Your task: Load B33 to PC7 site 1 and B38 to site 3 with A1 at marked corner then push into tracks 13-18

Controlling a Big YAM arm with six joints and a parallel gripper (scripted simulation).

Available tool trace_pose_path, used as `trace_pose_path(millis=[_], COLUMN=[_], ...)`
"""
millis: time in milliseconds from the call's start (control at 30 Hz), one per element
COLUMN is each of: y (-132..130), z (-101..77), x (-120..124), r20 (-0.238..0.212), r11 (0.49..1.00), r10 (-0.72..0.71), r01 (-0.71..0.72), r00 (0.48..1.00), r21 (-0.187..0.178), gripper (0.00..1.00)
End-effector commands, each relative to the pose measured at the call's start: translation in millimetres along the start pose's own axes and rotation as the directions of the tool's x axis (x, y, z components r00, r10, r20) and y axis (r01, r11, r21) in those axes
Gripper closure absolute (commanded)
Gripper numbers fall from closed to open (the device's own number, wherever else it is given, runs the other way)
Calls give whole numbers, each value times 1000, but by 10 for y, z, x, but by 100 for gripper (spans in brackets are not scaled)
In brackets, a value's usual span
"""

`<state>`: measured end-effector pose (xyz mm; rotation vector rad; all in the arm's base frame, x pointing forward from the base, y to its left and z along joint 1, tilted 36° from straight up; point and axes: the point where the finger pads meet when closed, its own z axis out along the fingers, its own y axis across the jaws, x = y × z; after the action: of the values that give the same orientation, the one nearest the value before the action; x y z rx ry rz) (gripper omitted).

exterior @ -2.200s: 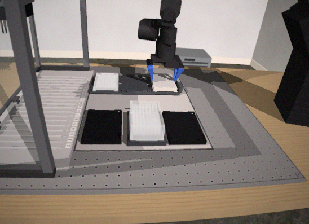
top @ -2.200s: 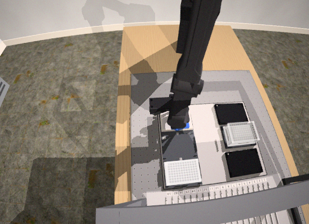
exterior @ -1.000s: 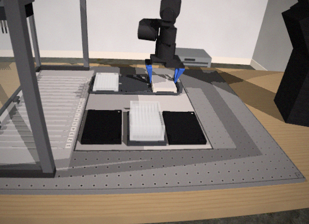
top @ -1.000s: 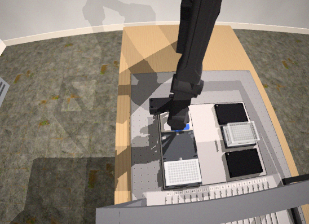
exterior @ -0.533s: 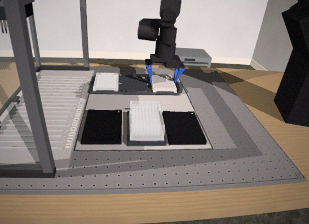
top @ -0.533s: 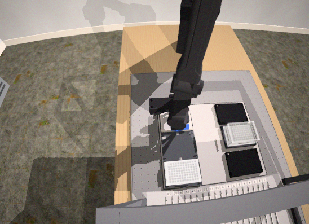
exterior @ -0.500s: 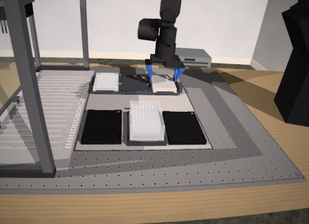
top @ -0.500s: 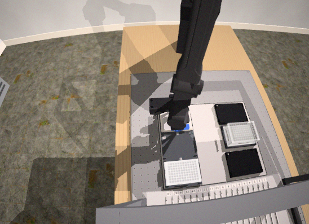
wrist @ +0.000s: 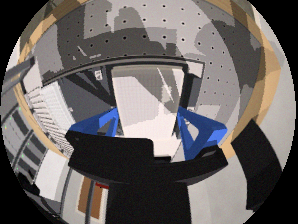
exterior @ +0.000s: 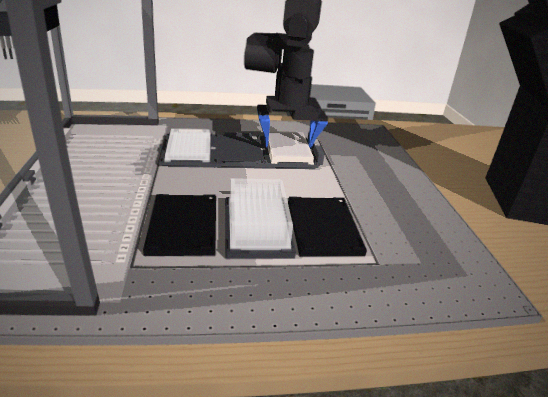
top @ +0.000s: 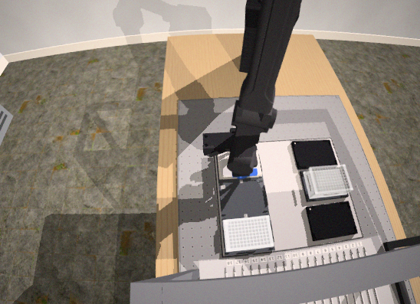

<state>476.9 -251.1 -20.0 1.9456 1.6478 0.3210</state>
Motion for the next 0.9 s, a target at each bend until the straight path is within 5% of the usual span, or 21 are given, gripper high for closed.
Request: trace_pose_path(millis=[0, 200, 867], y=[41, 71, 61], z=[64, -232, -761], x=[70, 60, 60], r20=[-1, 0, -1], r11=[1000, 1000, 1000], r10=[-9, -10, -15], r01=[9, 10, 15], r00=[1000, 1000, 1000], r21=[-10, -14, -15], gripper=[6, 6, 6])
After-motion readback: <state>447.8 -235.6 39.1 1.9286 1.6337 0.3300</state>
